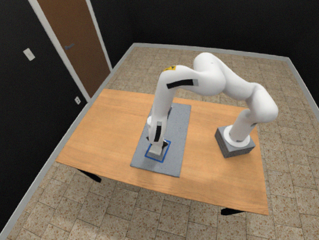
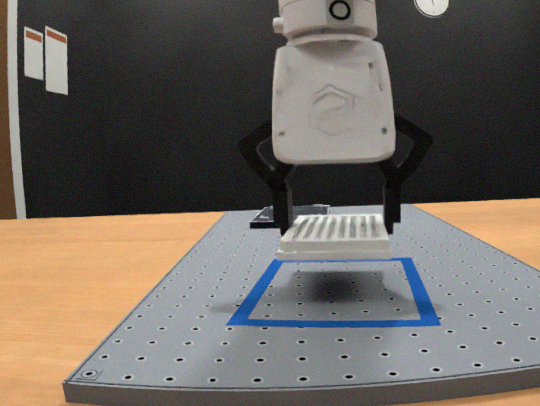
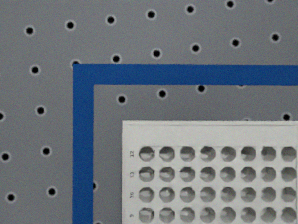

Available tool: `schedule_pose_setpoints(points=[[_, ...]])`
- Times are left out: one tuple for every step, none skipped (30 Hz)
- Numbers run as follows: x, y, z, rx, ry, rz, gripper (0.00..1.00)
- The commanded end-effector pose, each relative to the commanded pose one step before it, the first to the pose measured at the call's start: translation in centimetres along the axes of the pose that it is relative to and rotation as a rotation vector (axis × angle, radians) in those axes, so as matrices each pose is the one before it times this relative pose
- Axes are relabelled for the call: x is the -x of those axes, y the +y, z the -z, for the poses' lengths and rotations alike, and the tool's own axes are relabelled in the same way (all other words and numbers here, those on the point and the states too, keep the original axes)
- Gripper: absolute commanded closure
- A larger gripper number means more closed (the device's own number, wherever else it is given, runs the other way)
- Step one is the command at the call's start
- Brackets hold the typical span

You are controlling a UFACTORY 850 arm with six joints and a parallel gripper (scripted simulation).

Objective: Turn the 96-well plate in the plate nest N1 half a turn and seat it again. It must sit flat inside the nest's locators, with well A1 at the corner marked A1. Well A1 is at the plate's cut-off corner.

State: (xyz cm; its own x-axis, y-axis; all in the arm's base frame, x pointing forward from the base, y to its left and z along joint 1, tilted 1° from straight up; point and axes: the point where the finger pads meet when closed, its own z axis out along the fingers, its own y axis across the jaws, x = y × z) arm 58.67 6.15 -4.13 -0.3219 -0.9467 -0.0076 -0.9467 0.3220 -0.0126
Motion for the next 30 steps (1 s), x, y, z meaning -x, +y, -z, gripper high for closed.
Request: schedule_pose_setpoints(points=[[0.042,-0.090,0.669,-0.00177,-0.00083,-0.00001,1.00],[0.000,0.000,0.167,0.00000,0.00000,0.00000,1.00],[0.000,0.000,0.000,0.00000,0.00000,0.00000,1.00],[0.000,0.000,0.000,0.00000,0.00000,0.00000,1.00],[0.001,-0.002,0.162,0.00000,0.00000,0.00000,1.00],[0.000,-0.001,0.165,0.00000,0.00000,0.00000,1.00],[0.000,0.000,0.165,0.00000,0.00000,0.00000,1.00],[0.000,0.000,0.166,0.00000,0.00000,0.00000,1.00],[-0.001,0.002,0.176,0.00000,0.00000,0.00000,1.00],[0.000,0.000,0.167,0.00000,0.00000,0.00000,1.00],[0.000,0.000,0.167,0.00000,0.00000,0.00000,1.00],[0.000,0.000,0.167,0.00000,0.00000,0.00000,1.00],[0.000,0.000,0.167,0.00000,0.00000,0.00000,1.00],[0.000,0.000,0.167,0.00000,0.00000,0.00000,1.00],[0.000,0.000,0.167,0.00000,0.00000,0.00000,1.00],[0.000,0.000,0.167,0.00000,0.00000,0.00000,1.00],[0.000,0.000,0.167,0.00000,0.00000,0.00000,1.00],[0.000,0.000,0.167,0.00000,0.00000,0.00000,1.00],[0.000,0.000,0.167,0.00000,0.00000,0.00000,1.00],[0.000,0.000,0.000,0.00000,0.00000,0.00000,1.00],[0.000,0.000,0.000,0.00000,0.00000,0.00000,1.00],[0.001,-0.002,0.162,0.00000,0.00000,0.00000,1.00],[0.000,-0.001,0.165,0.00000,0.00000,0.00000,1.00],[0.000,0.000,0.165,0.00000,0.00000,0.00000,1.00],[0.000,0.000,0.166,0.00000,0.00000,0.00000,1.00],[0.000,0.000,0.002,0.00000,0.00000,0.00000,1.00],[0.000,0.000,0.003,0.00000,0.00000,0.00000,1.00],[0.000,0.000,0.002,0.00000,0.00000,0.00000,1.00],[0.000,0.000,0.001,0.00000,0.00000,0.00000,1.00],[0.000,0.000,0.001,0.00000,0.00000,0.00000,1.00]])
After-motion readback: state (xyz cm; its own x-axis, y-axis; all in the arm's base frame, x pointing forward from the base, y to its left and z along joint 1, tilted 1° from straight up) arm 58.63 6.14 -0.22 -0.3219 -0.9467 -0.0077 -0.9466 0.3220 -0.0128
